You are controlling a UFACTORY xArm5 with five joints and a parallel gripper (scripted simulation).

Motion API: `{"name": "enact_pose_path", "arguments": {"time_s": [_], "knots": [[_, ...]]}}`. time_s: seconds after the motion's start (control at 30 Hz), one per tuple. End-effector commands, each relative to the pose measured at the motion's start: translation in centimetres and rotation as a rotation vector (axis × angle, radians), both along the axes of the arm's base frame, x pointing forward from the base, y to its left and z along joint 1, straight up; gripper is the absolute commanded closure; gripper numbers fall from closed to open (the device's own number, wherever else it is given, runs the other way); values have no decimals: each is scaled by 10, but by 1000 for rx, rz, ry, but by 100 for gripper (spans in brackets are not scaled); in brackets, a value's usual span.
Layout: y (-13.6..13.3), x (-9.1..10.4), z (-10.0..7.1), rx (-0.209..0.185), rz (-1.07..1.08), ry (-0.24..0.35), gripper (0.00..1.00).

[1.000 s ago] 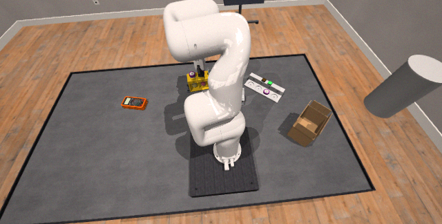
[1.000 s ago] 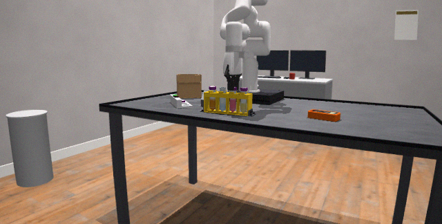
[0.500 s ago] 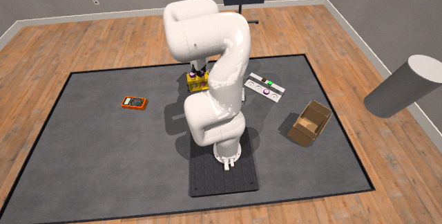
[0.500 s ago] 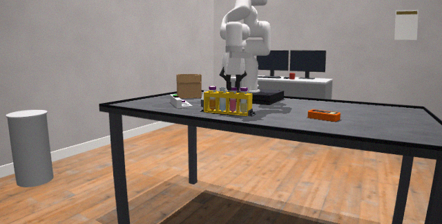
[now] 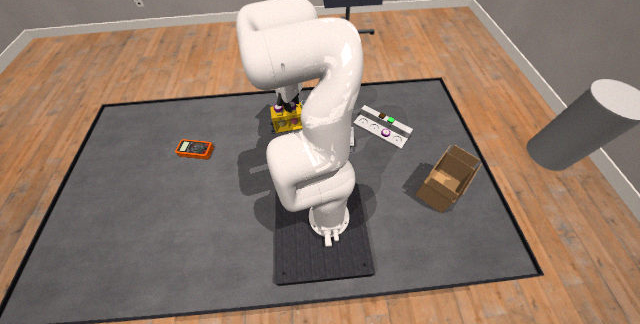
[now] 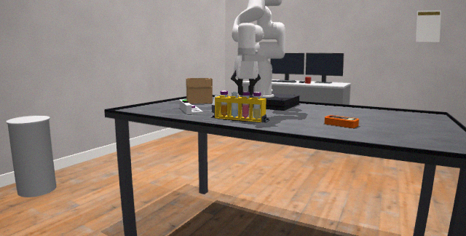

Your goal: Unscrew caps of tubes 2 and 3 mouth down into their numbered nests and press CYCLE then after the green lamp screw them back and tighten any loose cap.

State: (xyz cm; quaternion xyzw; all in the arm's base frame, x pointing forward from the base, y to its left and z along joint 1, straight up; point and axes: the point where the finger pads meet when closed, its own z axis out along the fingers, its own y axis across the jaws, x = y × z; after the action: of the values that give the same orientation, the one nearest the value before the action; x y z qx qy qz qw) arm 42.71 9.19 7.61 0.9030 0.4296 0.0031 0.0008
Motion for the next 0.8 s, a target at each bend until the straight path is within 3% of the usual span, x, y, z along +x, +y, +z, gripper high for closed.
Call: {"name": "enact_pose_path", "arguments": {"time_s": [0.0, 0.53, 0.6, 0.77], "knots": [[0, 1, 2, 4, 158, -4, 54], [0, 1, 2, -5, 1132, -8, 54], [0, 1, 2, -5, 1132, -8, 54], [0, 1, 2, -8, 1488, -9, 54]]}}
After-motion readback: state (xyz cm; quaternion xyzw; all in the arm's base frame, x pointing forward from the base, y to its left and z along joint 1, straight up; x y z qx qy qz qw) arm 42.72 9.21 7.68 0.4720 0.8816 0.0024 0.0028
